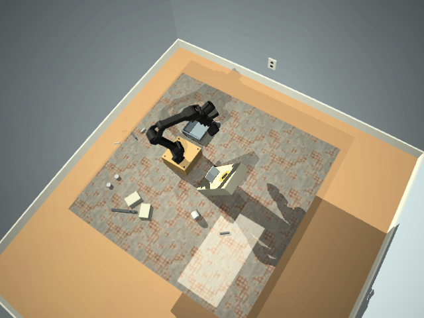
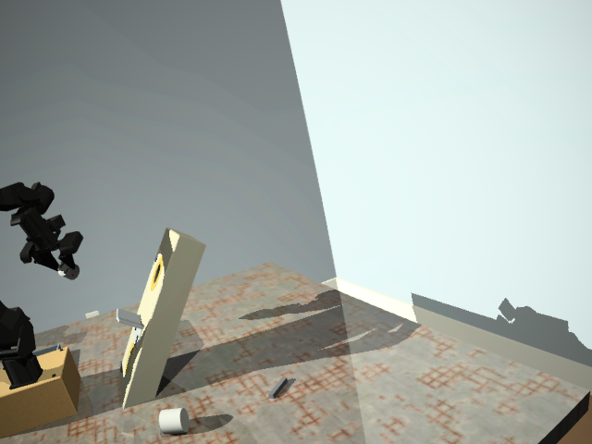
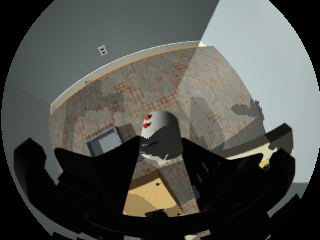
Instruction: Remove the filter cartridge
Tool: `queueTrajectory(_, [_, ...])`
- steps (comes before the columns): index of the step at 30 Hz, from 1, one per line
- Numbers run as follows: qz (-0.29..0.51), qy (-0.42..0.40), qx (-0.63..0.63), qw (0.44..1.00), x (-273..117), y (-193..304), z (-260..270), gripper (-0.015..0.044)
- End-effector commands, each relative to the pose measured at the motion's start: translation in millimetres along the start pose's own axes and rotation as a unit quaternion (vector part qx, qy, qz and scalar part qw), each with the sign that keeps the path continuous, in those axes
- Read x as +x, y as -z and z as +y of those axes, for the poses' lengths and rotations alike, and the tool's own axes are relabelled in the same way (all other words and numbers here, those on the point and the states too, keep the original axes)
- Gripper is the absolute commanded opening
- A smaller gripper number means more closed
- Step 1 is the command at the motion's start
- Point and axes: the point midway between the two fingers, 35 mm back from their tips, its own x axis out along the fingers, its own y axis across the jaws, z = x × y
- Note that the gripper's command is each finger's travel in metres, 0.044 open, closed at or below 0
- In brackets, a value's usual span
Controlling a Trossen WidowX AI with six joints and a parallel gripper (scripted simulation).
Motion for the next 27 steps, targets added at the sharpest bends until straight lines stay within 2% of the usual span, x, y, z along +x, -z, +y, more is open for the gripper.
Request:
queueTrajectory(1, [-0.005,-0.022,-0.037,0.999,-0.9,-0.4,15.5,0.0000])
queueTrajectory(7, [-0.005,-0.025,-0.041,0.999,1.4,0.3,18.4,0.0000])
queueTrajectory(27, [-0.005,-0.108,-0.179,0.978,58.4,47.0,107.0,0.0000])
